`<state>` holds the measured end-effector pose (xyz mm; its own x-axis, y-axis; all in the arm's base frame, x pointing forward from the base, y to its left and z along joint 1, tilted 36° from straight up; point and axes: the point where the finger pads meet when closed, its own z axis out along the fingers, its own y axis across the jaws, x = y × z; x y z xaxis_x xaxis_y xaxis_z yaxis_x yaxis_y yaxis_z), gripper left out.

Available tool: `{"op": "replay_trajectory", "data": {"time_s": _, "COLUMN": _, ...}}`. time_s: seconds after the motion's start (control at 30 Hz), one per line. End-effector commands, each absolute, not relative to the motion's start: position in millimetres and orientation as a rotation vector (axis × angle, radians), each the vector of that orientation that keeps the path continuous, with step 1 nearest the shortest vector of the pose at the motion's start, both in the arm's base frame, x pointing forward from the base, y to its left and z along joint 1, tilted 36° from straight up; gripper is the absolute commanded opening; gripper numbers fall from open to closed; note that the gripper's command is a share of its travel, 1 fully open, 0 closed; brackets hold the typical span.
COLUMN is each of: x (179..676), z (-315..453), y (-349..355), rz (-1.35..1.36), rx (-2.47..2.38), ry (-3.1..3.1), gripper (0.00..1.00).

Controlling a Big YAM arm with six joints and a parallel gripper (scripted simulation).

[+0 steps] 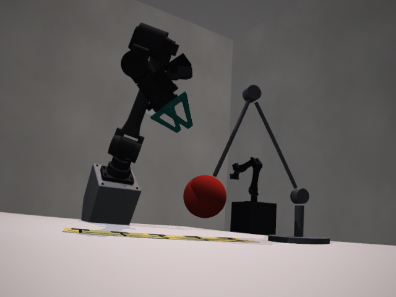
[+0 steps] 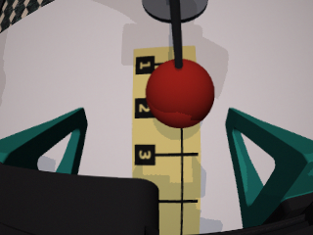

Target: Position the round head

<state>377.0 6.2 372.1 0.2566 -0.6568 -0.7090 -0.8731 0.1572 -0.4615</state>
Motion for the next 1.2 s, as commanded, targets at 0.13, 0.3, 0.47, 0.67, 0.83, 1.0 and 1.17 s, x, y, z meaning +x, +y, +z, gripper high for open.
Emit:
{"op": "replay_trajectory", "data": {"time_s": 0.13, "x": 372, "z": 408, "y": 30, "rz": 0.107, "rx": -1.587, "ry": 1.478, "gripper": 1.00}}
{"op": "replay_trajectory", "data": {"time_s": 0.3, "x": 373, "z": 411, "y": 36, "rz": 0.064, "rx": -1.600, "ry": 1.483, "gripper": 1.00}}
{"op": "replay_trajectory", "data": {"time_s": 0.47, "x": 379, "z": 402, "y": 44, "rz": 0.064, "rx": -1.608, "ry": 1.476, "gripper": 1.00}}
{"op": "replay_trajectory", "data": {"time_s": 0.67, "x": 387, "z": 391, "y": 53, "rz": 0.065, "rx": -1.618, "ry": 1.468, "gripper": 1.00}}
{"op": "replay_trajectory", "data": {"time_s": 0.83, "x": 391, "z": 386, "y": 57, "rz": 0.065, "rx": -1.623, "ry": 1.463, "gripper": 1.00}}
{"op": "replay_trajectory", "data": {"time_s": 1.0, "x": 396, "z": 380, "y": 65, "rz": 0.060, "rx": -1.623, "ry": 1.464, "gripper": 1.00}}
{"op": "replay_trajectory", "data": {"time_s": 1.17, "x": 401, "z": 373, "y": 73, "rz": 0.054, "rx": -1.623, "ry": 1.464, "gripper": 1.00}}
